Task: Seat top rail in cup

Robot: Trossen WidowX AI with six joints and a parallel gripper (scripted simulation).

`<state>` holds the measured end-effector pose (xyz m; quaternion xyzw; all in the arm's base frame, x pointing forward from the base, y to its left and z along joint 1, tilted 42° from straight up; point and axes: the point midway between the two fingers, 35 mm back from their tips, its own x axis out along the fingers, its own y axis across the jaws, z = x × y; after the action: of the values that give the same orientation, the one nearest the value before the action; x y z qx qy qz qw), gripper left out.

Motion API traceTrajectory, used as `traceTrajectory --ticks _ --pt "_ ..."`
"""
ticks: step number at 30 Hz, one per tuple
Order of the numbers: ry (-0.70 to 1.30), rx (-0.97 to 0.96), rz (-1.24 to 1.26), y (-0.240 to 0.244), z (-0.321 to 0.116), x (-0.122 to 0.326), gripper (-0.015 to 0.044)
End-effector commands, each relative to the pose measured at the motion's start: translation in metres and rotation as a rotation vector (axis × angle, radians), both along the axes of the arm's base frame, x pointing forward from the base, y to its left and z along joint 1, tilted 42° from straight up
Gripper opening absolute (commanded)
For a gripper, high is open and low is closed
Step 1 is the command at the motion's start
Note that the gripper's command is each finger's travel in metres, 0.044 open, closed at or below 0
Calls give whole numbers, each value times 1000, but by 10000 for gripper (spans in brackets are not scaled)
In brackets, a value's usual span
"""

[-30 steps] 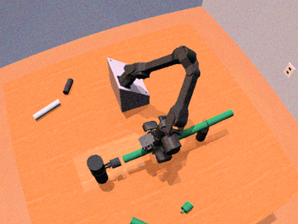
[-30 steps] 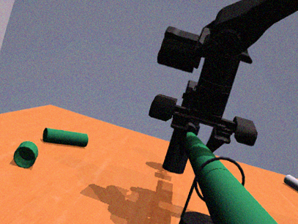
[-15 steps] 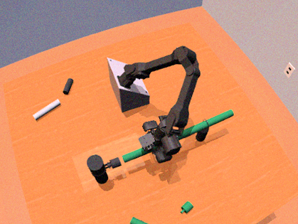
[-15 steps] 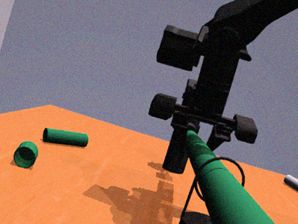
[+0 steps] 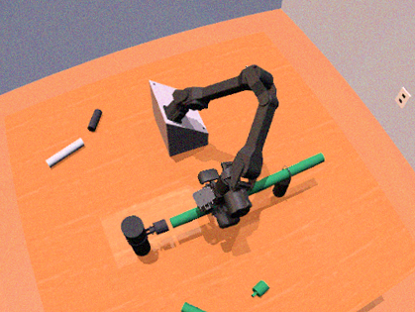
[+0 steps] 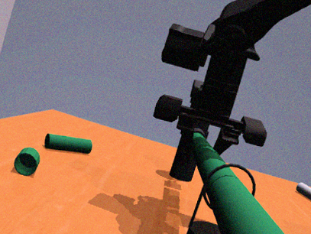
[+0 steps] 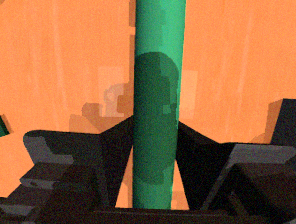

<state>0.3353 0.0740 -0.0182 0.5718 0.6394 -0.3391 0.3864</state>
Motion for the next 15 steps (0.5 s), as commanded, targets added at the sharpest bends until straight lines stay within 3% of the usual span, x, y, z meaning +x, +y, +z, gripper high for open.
traceTrajectory --ticks 1,15 --pt "-1 -4 -13 -9 -5 3 0" --pt "2 -4 -4 -15 -16 1 0"
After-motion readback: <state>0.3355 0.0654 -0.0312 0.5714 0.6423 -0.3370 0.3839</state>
